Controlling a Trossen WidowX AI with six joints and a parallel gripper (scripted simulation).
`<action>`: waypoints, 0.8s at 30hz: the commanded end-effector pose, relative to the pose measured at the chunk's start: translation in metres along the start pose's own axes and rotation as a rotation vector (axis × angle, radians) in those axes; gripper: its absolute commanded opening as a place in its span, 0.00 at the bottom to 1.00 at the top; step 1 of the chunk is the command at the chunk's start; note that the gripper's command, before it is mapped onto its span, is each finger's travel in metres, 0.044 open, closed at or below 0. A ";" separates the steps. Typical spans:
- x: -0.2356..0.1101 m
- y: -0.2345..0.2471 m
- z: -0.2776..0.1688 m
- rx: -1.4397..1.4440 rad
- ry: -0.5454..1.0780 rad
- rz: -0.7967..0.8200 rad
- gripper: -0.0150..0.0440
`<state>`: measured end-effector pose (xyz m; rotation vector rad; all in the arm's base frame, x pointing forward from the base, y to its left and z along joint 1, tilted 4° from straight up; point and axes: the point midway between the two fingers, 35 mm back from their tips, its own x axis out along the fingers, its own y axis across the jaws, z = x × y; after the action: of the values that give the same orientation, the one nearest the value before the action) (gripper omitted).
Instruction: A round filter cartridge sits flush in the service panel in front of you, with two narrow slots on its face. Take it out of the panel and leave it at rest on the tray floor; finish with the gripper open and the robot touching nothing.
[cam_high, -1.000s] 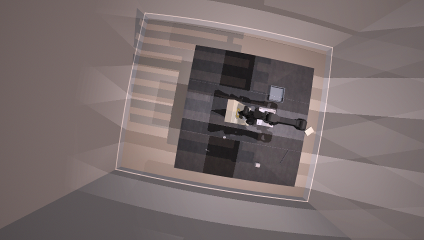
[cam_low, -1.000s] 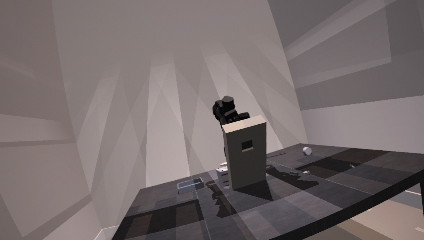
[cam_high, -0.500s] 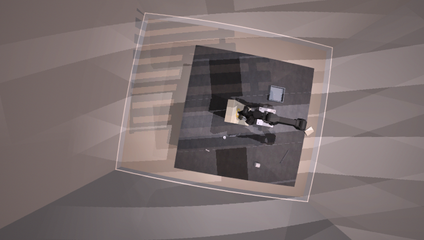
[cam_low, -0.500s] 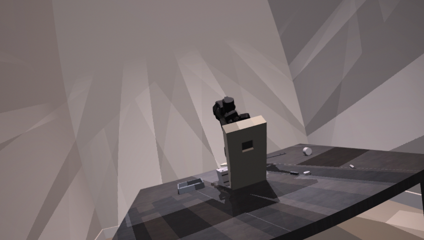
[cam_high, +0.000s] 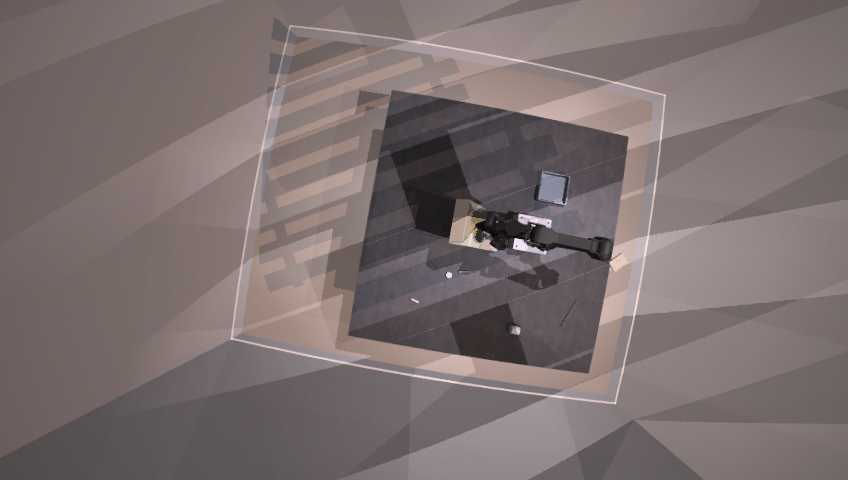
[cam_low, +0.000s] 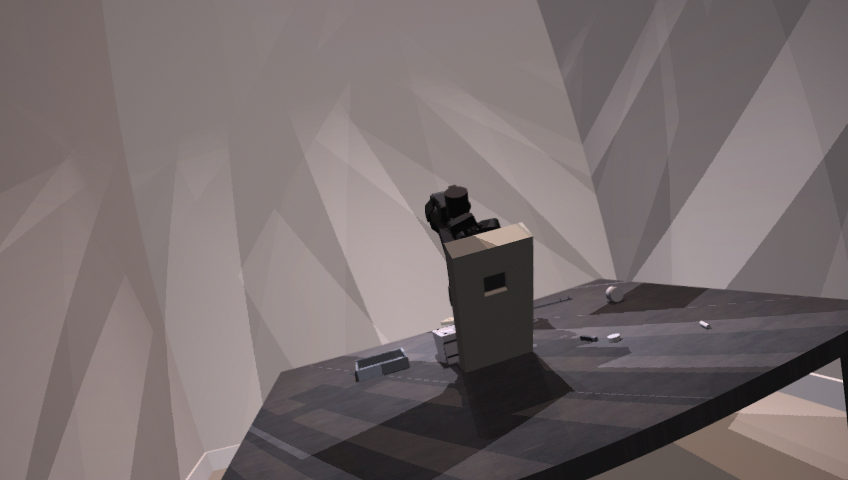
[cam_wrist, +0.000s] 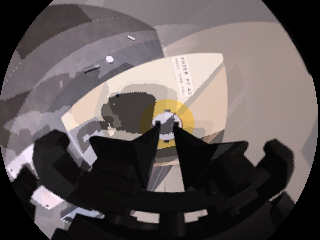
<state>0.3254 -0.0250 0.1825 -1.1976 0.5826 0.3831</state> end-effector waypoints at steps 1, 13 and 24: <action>0.001 0.000 -0.001 0.003 0.004 -0.002 0.42; 0.010 0.000 -0.001 0.003 0.004 -0.003 0.42; 0.014 0.000 0.000 0.003 0.004 -0.003 0.42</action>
<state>0.3343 -0.0251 0.1757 -1.1983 0.5810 0.3826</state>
